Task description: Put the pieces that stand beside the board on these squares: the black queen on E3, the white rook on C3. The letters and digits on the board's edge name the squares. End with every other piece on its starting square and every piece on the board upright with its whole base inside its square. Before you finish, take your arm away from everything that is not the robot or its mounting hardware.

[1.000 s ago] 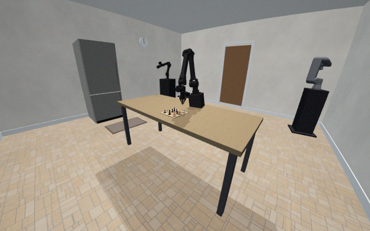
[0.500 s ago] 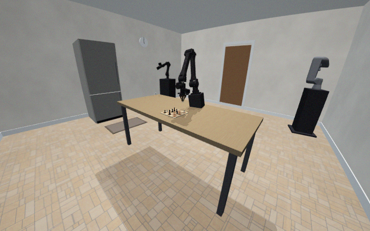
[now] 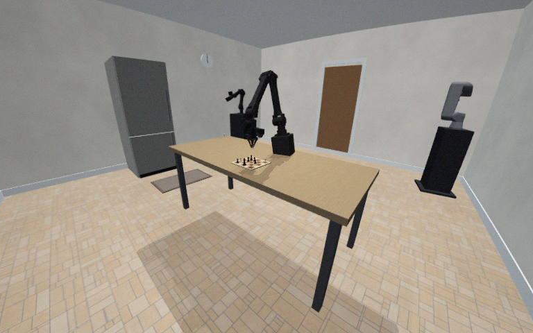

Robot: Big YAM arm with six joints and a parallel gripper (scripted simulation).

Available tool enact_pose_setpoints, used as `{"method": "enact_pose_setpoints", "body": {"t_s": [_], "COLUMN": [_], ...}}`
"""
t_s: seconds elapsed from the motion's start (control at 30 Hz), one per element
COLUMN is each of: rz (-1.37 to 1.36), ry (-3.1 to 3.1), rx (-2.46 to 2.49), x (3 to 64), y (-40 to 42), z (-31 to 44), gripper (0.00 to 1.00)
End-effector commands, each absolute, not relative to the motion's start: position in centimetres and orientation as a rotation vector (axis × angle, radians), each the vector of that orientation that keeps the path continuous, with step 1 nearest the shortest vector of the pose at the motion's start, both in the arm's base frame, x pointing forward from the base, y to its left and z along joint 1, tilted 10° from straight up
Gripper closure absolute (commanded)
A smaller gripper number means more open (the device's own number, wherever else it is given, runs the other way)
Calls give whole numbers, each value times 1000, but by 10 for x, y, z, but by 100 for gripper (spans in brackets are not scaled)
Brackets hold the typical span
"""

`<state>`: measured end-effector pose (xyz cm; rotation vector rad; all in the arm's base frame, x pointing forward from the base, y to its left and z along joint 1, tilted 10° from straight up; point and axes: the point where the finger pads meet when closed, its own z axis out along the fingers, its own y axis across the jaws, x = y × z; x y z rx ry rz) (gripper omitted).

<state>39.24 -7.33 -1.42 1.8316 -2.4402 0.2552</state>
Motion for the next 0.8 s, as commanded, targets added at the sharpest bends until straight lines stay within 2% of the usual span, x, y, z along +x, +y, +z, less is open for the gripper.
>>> {"method": "enact_pose_setpoints", "body": {"t_s": [0.0, 0.1, 0.13, 0.5, 0.77], "rz": [248, 249, 240, 267, 224], "ry": [-2359, -2345, -2340, -2354, -2346], "rx": [1936, 1955, 1952, 1958, 1930], "x": [426, 428, 410, 419, 409], "y": [-82, -76, -74, -76, -83], "z": [-7, -7, -6, -2, -38], "gripper": [100, 100, 100, 100, 100]}}
